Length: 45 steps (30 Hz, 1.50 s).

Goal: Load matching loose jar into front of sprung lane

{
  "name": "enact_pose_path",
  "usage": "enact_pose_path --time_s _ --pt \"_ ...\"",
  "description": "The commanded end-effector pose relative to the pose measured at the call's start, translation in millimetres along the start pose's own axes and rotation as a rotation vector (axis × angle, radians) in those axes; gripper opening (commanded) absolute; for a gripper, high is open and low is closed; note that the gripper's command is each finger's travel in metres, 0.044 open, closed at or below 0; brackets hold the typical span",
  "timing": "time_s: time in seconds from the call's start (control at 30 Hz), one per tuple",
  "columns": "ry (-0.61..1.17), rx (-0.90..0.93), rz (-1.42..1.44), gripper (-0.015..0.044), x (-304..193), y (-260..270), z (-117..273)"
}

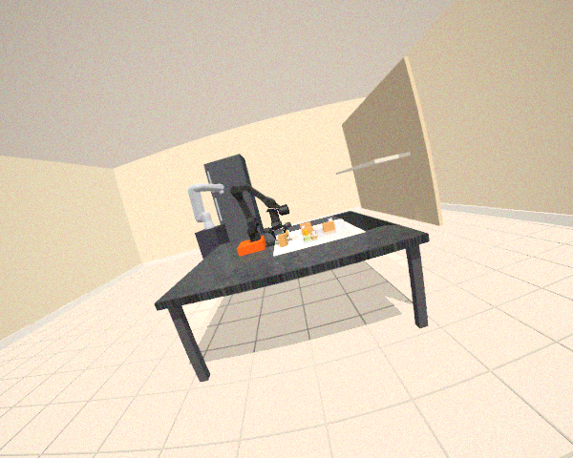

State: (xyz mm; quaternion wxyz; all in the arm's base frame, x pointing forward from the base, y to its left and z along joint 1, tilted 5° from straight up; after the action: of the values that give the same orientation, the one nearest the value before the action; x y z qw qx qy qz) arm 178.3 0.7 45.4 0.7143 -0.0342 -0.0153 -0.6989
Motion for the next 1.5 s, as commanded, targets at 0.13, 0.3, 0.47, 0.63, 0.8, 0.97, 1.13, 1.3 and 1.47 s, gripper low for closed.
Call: enact_pose_path --time_s 0.13,0.3,0.47,0.63,0.8,0.97,1.13,1.3,1.47 --pt "0.003 0.003 0.006 0.017 0 0 0" --pt "0.003 0.003 0.006 0.0078 0 2 3" --pt "0.003 0.004 0.006 0.0 1 8 27" --pt "0.003 0.004 0.006 0.0 2 12 53" --pt "0.003 0.004 0.006 0.0 4 12 80" --pt "0.003 0.004 0.006 0.0 5 9 104" --pt "0.003 0.004 0.066 0.0 3 13 104" --pt "0.003 0.006 0.267 0.0 -3 28 100" --pt "0.003 0.008 0.468 0.0 -11 42 95"
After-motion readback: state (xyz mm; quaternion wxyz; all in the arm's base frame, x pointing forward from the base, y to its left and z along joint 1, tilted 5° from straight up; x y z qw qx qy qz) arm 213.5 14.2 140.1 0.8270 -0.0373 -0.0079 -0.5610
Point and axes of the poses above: the point midway between the two fingers, 35 mm back from their tips, its own z axis back along the fingers, its own y axis across the jaws, x = y × z, the point moved 5 cm from there along z, back along the fingers, and after that the axes turned 10 degrees about -z, right-handed, at the moved point
